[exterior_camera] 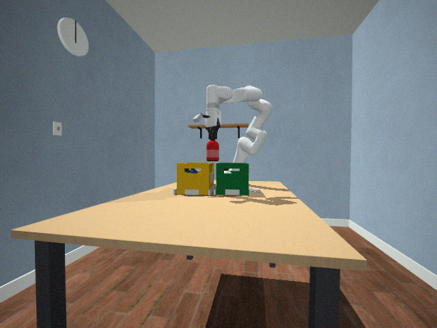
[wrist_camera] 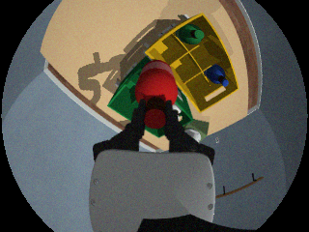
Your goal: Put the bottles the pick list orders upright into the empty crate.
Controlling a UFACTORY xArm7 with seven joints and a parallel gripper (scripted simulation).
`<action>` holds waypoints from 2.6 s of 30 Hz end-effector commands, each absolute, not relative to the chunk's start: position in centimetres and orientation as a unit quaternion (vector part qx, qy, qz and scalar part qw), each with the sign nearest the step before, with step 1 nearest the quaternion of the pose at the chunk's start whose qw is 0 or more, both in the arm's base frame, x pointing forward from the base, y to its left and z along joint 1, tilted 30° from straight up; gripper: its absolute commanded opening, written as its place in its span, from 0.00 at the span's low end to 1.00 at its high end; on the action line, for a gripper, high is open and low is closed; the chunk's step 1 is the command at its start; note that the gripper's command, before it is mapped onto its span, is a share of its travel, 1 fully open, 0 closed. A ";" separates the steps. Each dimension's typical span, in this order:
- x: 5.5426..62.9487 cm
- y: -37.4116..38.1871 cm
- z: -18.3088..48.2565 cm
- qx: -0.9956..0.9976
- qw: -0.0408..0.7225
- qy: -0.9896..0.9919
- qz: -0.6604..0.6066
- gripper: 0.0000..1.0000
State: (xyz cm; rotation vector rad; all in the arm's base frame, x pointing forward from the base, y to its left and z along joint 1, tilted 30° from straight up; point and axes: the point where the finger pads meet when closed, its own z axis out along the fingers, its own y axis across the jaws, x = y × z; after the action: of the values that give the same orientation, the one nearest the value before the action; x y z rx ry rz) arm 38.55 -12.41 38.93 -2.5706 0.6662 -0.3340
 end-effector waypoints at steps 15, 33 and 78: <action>37.0 -9.7 39.8 -0.934 0.230 0.243 -0.124 0.00; 35.6 -6.9 40.4 -0.934 0.230 0.243 -0.124 0.00; 35.2 -6.0 40.6 -0.934 0.230 0.243 -0.124 0.00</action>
State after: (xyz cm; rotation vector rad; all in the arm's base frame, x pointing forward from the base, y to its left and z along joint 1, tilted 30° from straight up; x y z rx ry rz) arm 35.15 -5.91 40.39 -2.5707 0.6666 -0.3345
